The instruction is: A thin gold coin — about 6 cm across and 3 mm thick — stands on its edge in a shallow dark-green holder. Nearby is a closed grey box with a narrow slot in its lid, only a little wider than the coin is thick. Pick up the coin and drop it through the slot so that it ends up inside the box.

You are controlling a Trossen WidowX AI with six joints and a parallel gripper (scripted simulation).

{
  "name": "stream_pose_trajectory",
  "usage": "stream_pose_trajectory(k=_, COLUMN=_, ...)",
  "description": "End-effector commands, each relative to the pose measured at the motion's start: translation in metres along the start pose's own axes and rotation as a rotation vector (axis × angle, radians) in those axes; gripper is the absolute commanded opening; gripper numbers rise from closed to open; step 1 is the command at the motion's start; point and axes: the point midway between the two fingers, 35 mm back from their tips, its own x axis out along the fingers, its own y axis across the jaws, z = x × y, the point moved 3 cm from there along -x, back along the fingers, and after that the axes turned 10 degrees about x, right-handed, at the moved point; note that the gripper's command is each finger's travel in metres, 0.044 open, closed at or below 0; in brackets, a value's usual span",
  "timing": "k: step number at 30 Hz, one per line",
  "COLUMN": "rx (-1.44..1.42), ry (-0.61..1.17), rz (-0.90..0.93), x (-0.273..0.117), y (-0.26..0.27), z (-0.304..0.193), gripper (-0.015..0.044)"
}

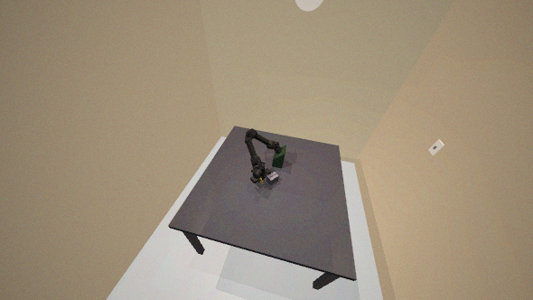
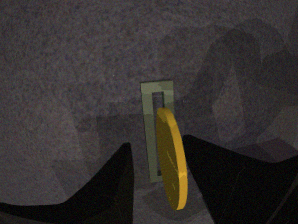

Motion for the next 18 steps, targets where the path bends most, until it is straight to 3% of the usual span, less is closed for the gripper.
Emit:
stream_pose_trajectory(k=1, rx=-0.011, ry=0.000, rz=-0.006, x=0.0034, y=-0.0035, z=0.0005, gripper=0.0134)
stream_pose_trajectory(k=6, rx=-0.011, ry=0.000, rz=-0.006, x=0.0034, y=-0.0035, z=0.0005, gripper=0.0003)
stream_pose_trajectory(k=18, rx=-0.011, ry=0.001, rz=-0.007, x=0.0014, y=-0.0033, z=0.0001, gripper=0.0000)
